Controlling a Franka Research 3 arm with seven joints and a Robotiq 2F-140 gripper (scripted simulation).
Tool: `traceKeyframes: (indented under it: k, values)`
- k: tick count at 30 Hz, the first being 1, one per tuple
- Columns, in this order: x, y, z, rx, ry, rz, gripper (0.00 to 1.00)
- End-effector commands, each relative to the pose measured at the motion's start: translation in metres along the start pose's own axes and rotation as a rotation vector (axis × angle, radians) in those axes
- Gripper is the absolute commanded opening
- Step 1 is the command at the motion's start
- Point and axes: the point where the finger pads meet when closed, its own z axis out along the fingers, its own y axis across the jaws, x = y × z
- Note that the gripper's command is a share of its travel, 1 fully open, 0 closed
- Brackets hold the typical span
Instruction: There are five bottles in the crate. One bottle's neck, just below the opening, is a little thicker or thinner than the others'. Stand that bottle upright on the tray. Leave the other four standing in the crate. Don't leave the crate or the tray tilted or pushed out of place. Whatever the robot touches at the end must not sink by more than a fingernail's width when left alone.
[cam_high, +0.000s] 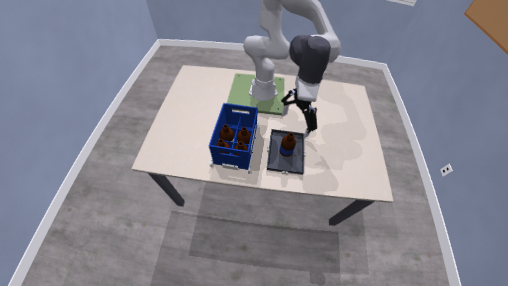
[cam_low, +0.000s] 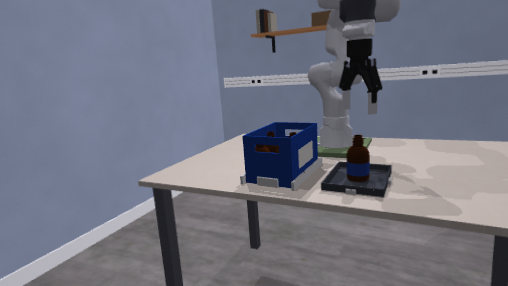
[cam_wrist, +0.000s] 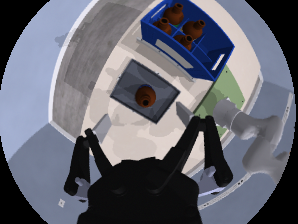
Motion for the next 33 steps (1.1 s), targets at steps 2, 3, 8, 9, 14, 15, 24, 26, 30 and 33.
traceKeyframes:
  k: [2, 3, 8, 9, 14, 15, 24, 26, 30, 33]
  values:
    - [-0.0019, 0.0031, -0.0044, -0.009, -0.007, -0.008, 1.0]
    - [-0.0019, 0.0031, -0.005, -0.009, -0.007, -0.008, 1.0]
    - [-0.0019, 0.0031, -0.0065, -0.009, -0.007, -0.008, 1.0]
    - [-0.0019, 0.0031, -0.0065, -0.009, -0.007, -0.008, 1.0]
    - [-0.0019, 0.0031, -0.0066, -0.009, -0.007, -0.008, 0.1]
    - [-0.0019, 0.0031, -0.0066, -0.009, -0.007, -0.008, 0.1]
    - [-0.0019, 0.0031, -0.0066, -0.009, -0.007, -0.008, 0.1]
    - [-0.0019, 0.0031, -0.0066, -0.009, -0.007, -0.008, 0.1]
    - [-0.0019, 0.0031, -0.0066, -0.009, -0.007, -0.008, 0.1]
    - [-0.0019, 0.0031, -0.0066, -0.009, -0.007, -0.008, 0.1]
